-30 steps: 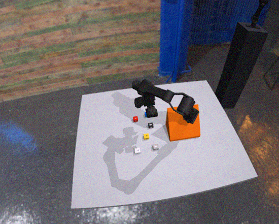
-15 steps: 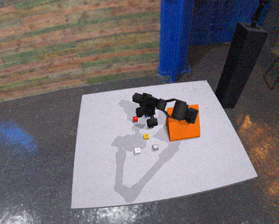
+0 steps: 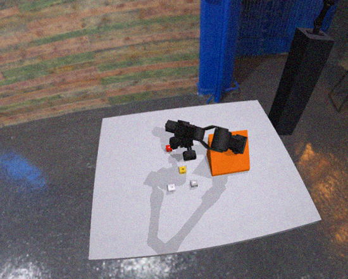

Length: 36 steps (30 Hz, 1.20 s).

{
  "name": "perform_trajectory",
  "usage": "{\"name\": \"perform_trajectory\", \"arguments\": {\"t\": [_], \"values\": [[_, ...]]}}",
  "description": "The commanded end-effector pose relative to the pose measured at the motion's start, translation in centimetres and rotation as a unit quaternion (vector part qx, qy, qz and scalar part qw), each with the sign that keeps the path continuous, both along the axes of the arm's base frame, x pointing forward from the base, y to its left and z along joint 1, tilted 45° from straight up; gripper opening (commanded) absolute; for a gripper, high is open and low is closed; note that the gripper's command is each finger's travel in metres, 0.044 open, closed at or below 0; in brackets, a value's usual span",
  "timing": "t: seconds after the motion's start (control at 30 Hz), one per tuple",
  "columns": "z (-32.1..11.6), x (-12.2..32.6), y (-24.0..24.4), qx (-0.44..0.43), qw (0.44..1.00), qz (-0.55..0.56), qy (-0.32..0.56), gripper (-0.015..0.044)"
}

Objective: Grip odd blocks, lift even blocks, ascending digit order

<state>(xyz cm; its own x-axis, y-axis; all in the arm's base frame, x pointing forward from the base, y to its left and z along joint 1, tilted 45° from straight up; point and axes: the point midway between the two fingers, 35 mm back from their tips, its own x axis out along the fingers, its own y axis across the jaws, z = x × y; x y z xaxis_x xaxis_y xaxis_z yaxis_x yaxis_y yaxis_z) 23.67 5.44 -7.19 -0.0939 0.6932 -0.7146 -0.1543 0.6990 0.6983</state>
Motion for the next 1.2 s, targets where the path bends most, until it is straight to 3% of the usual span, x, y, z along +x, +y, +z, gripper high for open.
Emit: {"name": "perform_trajectory", "arguments": {"t": [0.0,0.2,0.57,1.17], "values": [[-0.58,-0.43,0.6,0.004,1.0,-0.001,0.008,0.04],[-1.04,-0.55,1.11,0.005,1.0,-0.001,0.008,0.04],[-1.04,-0.55,1.11,0.005,1.0,-0.001,0.008,0.012],[-1.04,-0.55,1.11,0.005,1.0,-0.001,0.008,0.012]]}}
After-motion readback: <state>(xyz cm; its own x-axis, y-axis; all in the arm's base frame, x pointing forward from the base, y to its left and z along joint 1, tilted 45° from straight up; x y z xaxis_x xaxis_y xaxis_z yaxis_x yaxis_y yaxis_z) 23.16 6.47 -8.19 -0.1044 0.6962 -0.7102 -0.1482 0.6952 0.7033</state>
